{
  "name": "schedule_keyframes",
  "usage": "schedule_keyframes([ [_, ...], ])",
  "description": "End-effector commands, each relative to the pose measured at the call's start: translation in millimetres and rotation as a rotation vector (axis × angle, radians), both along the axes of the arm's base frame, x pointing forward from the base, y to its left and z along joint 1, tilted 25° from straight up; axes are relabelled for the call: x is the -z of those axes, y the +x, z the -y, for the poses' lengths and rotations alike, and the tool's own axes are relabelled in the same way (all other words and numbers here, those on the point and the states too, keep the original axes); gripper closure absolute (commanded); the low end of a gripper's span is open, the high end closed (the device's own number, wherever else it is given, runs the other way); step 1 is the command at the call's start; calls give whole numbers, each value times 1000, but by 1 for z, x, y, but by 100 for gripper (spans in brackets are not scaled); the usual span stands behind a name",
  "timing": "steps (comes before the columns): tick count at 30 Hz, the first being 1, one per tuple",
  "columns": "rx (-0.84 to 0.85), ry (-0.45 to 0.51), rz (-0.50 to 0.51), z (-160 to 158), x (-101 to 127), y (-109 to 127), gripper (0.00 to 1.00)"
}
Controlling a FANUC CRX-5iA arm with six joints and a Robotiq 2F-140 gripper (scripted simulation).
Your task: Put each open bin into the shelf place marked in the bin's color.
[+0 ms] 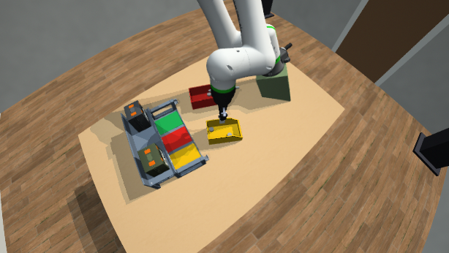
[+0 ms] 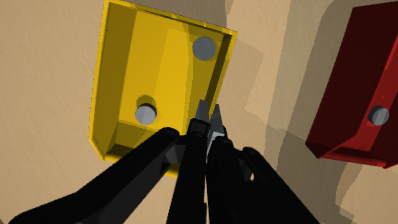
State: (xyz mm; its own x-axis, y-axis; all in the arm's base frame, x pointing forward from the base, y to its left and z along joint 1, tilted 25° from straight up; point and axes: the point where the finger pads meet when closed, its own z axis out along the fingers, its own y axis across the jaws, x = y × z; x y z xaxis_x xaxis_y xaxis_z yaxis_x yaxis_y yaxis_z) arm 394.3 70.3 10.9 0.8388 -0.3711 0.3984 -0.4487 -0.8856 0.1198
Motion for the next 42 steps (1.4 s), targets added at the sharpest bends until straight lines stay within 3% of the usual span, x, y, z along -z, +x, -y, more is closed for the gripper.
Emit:
schedule_keyframes([
  [1, 0, 0, 0, 0, -1, 0, 100],
  [42, 0, 0, 0, -10, -32, -11, 100],
])
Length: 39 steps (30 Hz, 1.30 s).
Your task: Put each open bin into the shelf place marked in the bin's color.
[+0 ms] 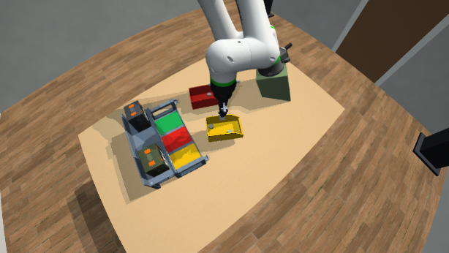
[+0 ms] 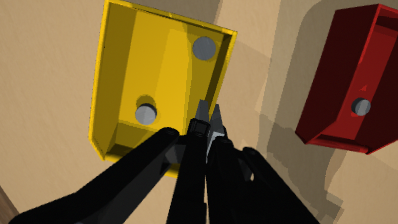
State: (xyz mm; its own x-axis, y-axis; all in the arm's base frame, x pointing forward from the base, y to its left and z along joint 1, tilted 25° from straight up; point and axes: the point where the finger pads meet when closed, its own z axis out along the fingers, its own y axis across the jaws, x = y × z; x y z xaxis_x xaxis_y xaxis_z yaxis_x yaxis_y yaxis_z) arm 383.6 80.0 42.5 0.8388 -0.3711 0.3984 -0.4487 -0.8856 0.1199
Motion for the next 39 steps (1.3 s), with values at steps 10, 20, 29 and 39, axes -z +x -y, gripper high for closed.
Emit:
schedule_keyframes([
  [10, 0, 0, 0, -4, -11, -4, 100],
  [20, 0, 0, 0, -6, -19, -6, 100],
  [29, 0, 0, 0, -9, -28, -9, 100],
  [39, 0, 0, 0, -11, -34, -11, 100],
])
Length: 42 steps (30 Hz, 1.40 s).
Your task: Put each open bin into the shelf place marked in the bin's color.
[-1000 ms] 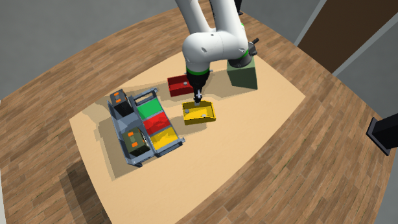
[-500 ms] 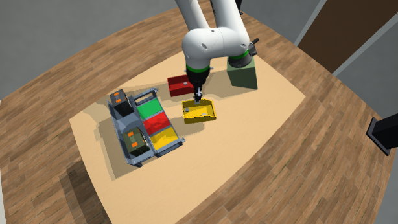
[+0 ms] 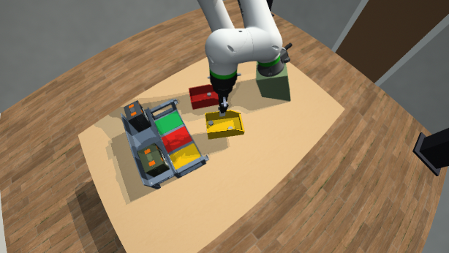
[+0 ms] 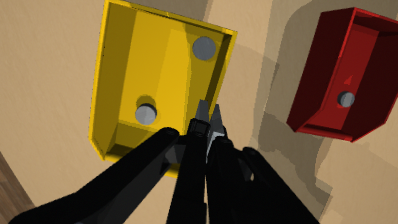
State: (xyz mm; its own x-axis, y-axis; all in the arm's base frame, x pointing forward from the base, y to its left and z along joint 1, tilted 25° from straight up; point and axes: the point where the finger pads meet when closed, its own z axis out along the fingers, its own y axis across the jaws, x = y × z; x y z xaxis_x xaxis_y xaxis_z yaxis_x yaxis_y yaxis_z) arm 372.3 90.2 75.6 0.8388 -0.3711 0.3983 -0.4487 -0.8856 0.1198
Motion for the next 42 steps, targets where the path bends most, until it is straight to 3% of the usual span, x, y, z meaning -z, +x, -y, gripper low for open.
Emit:
schedule_keyframes([
  [1, 0, 0, 0, -1, -2, 0, 100],
  [42, 0, 0, 0, -3, -10, -3, 100],
])
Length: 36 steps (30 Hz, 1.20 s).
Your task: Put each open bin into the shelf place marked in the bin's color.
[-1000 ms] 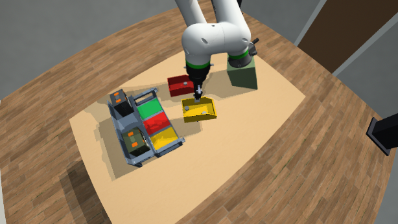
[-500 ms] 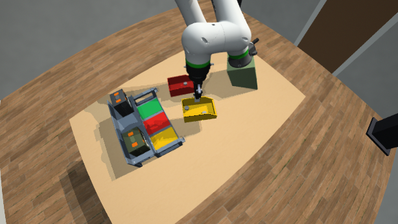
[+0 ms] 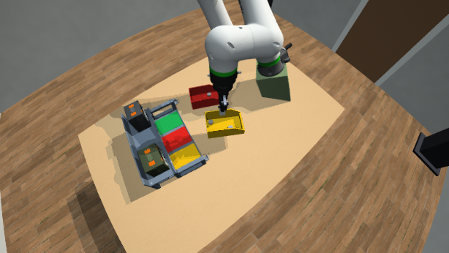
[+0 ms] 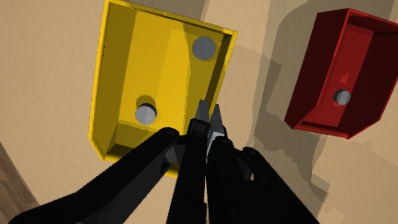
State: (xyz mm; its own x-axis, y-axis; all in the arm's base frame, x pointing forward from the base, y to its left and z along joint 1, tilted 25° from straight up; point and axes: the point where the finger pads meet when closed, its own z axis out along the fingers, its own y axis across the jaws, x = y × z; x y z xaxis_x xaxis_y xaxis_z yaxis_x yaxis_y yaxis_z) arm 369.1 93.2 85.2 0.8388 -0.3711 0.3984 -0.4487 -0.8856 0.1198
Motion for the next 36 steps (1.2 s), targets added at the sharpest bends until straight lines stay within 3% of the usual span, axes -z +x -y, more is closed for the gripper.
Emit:
schedule_keyframes([
  [1, 0, 0, 0, 0, 0, 0, 100],
  [36, -72, -24, -22, -3, -2, 8, 100],
])
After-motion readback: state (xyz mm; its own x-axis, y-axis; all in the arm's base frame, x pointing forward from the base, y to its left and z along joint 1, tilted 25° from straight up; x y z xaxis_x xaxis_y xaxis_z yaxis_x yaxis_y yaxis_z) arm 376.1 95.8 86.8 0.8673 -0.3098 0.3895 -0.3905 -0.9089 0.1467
